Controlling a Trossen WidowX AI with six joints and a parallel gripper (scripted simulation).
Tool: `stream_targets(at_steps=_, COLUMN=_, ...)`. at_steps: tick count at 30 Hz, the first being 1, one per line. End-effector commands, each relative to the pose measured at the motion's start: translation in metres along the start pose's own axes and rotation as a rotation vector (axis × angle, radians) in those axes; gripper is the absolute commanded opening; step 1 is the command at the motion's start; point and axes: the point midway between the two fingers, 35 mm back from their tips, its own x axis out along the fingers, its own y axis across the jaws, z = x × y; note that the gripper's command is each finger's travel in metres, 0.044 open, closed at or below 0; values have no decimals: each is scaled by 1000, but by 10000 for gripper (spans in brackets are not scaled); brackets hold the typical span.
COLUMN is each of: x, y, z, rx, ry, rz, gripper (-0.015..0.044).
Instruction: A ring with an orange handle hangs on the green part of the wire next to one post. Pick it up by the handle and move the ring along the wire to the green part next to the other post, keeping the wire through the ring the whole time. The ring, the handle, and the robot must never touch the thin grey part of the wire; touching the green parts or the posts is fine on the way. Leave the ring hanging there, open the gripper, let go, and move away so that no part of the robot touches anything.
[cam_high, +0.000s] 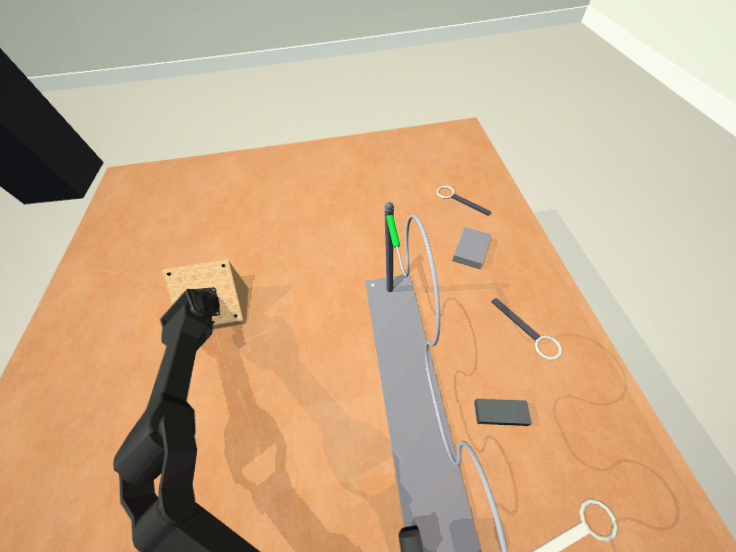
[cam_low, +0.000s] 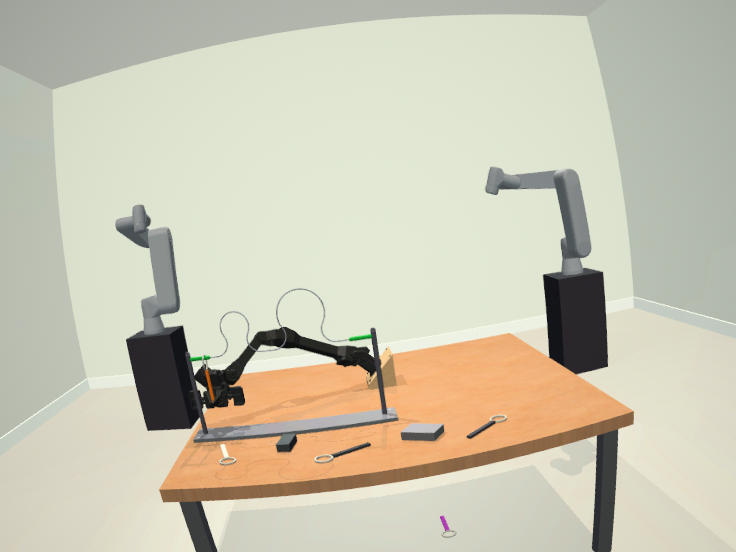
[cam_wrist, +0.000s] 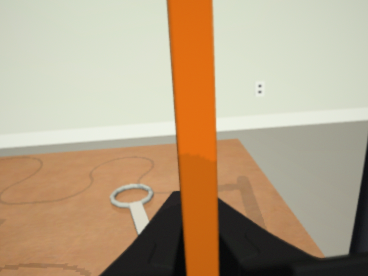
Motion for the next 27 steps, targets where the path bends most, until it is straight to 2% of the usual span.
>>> stream_targets(at_steps=1, x=0, y=0, z=1, rx=0, ry=0, rz=0, gripper=-150)
stream_targets(at_steps=7, x=0, y=2, z=14, rx=-1, ry=-1, rz=-3, gripper=-150)
stream_targets(at_steps=27, x=0, y=2, z=14, rx=-1, ry=-1, rz=-3, gripper=-150)
